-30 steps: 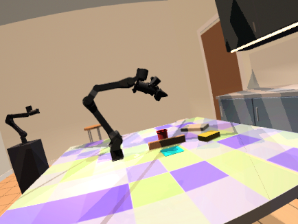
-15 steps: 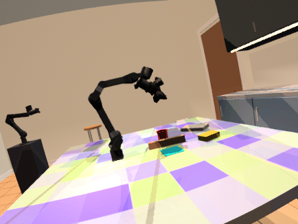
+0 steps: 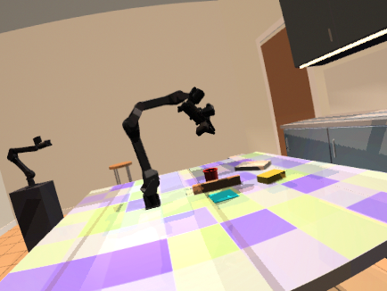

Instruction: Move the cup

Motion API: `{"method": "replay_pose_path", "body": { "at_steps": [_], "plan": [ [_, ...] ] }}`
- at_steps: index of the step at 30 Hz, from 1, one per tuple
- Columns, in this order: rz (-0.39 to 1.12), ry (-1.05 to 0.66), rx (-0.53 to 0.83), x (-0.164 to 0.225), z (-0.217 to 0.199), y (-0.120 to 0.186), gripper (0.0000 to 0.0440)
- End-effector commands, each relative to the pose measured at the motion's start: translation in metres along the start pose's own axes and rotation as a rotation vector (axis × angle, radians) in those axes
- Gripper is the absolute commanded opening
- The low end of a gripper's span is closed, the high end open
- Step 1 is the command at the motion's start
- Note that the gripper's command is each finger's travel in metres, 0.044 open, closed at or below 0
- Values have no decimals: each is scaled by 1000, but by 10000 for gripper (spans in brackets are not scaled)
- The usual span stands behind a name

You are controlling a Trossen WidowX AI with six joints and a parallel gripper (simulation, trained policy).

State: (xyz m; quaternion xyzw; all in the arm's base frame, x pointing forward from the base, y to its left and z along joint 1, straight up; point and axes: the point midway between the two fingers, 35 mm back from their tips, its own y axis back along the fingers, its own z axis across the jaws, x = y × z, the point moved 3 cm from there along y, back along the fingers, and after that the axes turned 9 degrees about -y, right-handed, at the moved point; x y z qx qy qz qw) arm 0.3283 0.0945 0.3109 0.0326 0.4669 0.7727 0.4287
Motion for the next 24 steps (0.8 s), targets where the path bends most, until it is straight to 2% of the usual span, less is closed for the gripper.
{"method": "replay_pose_path", "body": {
  "at_steps": [1, 9, 24],
  "plan": [
    [44, -42, 55, 5, -1, -8, 117],
    [105, -98, 172, 12, -9, -20, 111],
    [206, -148, 407, 27, -35, -42, 142]
  ]
}}
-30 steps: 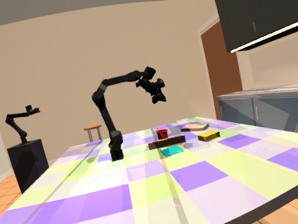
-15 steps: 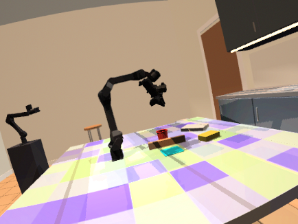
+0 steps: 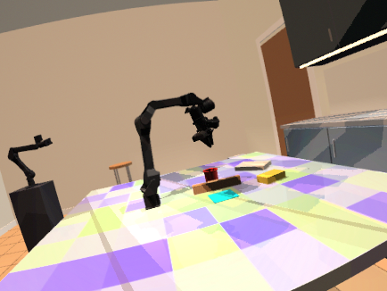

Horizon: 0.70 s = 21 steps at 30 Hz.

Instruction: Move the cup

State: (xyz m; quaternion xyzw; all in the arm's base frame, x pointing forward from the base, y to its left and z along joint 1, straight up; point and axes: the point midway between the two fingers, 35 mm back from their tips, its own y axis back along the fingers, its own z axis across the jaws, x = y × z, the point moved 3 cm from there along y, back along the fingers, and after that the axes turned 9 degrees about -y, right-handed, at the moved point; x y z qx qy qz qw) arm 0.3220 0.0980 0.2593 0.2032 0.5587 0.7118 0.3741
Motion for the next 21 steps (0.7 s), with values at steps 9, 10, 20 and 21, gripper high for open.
{"method": "replay_pose_path", "body": {
  "at_steps": [9, 10, 20, 21],
  "plan": [
    [65, -31, 194, 5, -16, -25, 155],
    [70, -33, 209, 6, -18, -27, 156],
    [93, -61, 324, 11, -29, -47, 166],
    [94, -64, 333, 11, -31, -50, 166]
  ]
}}
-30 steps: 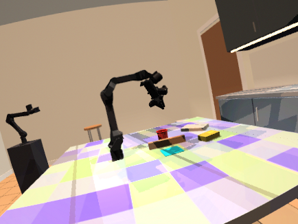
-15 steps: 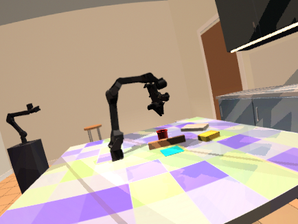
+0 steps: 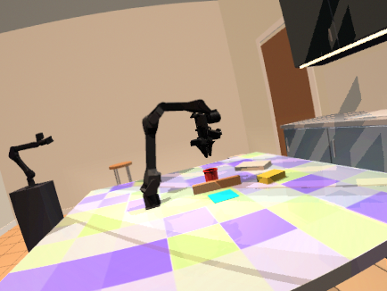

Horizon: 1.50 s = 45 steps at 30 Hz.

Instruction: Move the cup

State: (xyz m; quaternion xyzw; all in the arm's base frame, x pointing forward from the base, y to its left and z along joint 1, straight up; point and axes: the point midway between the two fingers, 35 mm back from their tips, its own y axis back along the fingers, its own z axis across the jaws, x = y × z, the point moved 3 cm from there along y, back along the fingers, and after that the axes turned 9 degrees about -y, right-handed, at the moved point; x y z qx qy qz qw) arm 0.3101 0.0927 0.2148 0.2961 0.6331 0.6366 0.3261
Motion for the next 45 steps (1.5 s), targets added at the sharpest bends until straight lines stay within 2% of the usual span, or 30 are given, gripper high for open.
{"method": "replay_pose_path", "body": {
  "at_steps": [1, 19, 34, 42, 45],
  "plan": [
    [9, -14, 62, 1, -3, -16, 166],
    [12, -30, 175, 4, -6, -70, 182],
    [31, 39, 214, 8, -12, -121, 180],
    [27, 99, 203, 6, -16, -133, 6],
    [19, 108, 193, 5, -16, -130, 0]
  ]
}}
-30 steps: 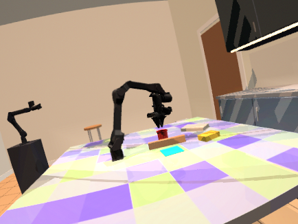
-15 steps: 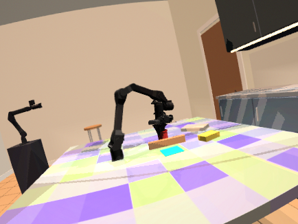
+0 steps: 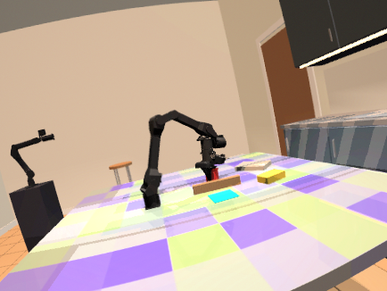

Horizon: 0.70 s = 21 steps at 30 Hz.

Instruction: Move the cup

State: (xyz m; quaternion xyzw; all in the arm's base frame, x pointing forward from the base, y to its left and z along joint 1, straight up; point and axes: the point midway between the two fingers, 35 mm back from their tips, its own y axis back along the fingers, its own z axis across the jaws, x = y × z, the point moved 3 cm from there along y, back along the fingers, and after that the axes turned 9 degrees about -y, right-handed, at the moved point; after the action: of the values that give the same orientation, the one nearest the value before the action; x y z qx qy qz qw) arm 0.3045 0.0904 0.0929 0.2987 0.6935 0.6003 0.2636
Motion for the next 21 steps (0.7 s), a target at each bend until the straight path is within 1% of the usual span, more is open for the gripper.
{"method": "replay_pose_path", "body": {
  "at_steps": [1, 12, 21],
  "plan": [
    [-6, 14, 27, -1, -6, -8, 0],
    [-26, -3, -20, -7, -7, 11, 0],
    [-26, -53, -58, -11, -15, 34, 0]
  ]
}}
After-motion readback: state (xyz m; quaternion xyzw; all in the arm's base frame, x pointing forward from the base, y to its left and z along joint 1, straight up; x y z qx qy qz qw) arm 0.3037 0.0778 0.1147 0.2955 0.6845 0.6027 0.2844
